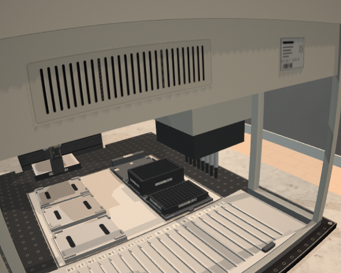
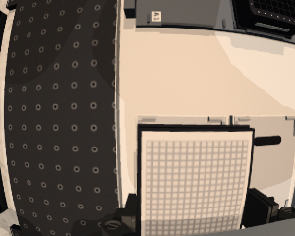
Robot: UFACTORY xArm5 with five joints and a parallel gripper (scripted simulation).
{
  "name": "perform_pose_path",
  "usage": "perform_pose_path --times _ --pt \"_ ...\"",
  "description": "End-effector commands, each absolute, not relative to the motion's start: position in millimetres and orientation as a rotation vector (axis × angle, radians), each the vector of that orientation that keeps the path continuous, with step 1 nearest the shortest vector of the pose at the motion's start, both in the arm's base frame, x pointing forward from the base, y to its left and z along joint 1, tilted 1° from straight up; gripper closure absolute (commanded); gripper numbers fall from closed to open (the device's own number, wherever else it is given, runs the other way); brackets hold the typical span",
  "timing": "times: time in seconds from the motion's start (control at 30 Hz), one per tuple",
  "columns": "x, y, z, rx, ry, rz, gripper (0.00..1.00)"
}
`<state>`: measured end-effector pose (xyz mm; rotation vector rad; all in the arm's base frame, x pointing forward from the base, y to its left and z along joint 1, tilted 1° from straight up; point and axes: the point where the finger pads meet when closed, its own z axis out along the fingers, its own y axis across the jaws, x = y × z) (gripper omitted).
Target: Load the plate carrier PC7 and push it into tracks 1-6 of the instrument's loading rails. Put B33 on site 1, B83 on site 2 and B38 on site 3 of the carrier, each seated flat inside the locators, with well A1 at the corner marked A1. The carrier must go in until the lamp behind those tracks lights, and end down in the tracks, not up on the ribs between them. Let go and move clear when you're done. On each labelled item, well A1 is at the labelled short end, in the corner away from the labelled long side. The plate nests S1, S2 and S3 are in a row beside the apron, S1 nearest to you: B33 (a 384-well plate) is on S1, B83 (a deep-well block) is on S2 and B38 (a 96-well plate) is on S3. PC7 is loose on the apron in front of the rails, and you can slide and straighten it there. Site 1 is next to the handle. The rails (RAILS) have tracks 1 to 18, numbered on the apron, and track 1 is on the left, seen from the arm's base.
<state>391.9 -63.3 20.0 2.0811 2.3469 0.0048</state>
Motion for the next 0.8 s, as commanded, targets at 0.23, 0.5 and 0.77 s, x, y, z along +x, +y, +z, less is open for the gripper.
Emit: perform_pose_path --times 0.23,0.5,0.77 --pt "393.4 -63.9 37.8 2.086 2.352 0.036 1.00" --pt "393.3 -64.1 47.8 2.086 2.352 0.036 1.00" --pt "393.1 -64.3 61.1 2.086 2.352 0.036 1.00"
